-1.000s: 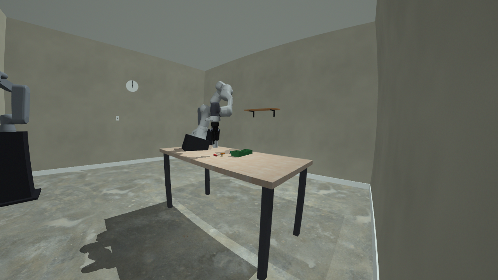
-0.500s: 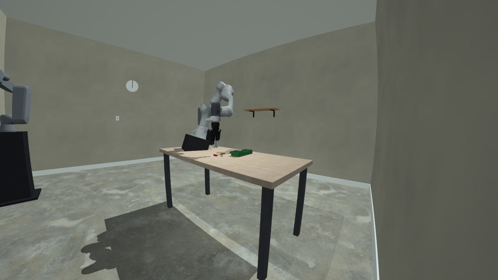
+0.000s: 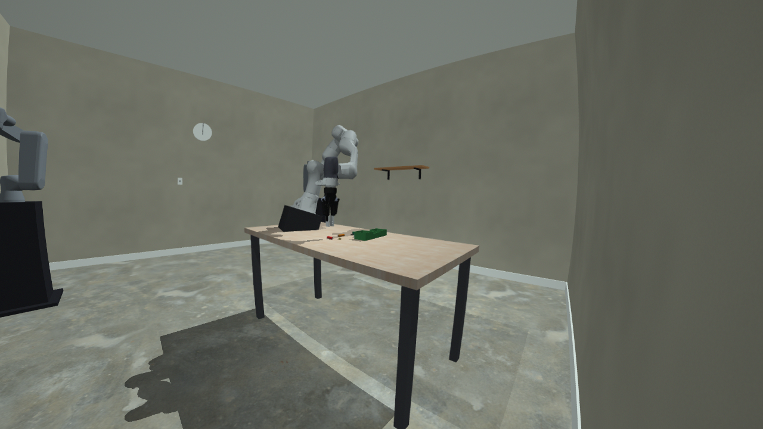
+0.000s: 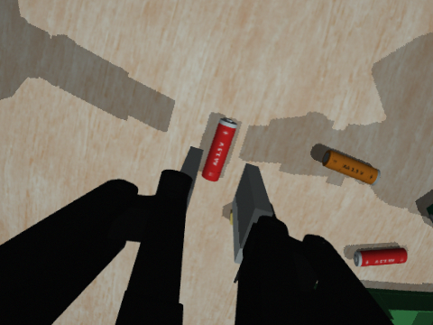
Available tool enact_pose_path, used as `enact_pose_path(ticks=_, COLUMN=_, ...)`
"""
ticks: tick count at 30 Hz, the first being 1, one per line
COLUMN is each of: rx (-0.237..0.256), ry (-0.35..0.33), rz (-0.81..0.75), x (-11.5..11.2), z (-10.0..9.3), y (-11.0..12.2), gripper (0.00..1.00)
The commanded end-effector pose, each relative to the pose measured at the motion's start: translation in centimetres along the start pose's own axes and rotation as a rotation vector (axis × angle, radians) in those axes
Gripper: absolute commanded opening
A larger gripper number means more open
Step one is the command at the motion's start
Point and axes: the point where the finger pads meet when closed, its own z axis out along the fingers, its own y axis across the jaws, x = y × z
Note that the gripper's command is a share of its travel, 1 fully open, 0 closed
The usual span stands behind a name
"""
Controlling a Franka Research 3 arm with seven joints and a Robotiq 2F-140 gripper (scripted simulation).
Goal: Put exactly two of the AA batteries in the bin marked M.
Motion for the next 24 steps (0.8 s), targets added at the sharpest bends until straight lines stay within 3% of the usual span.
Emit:
enact_pose_path(ticks=1, rx=-0.001, ry=0.003, rz=0.02, x=-0.05, z=0.0, y=0.02, gripper=0.17)
enact_pose_path(ticks=24, rx=-0.001, ry=0.003, rz=0.02, x=-0.08, z=0.4, y=-0.05, gripper=0.17)
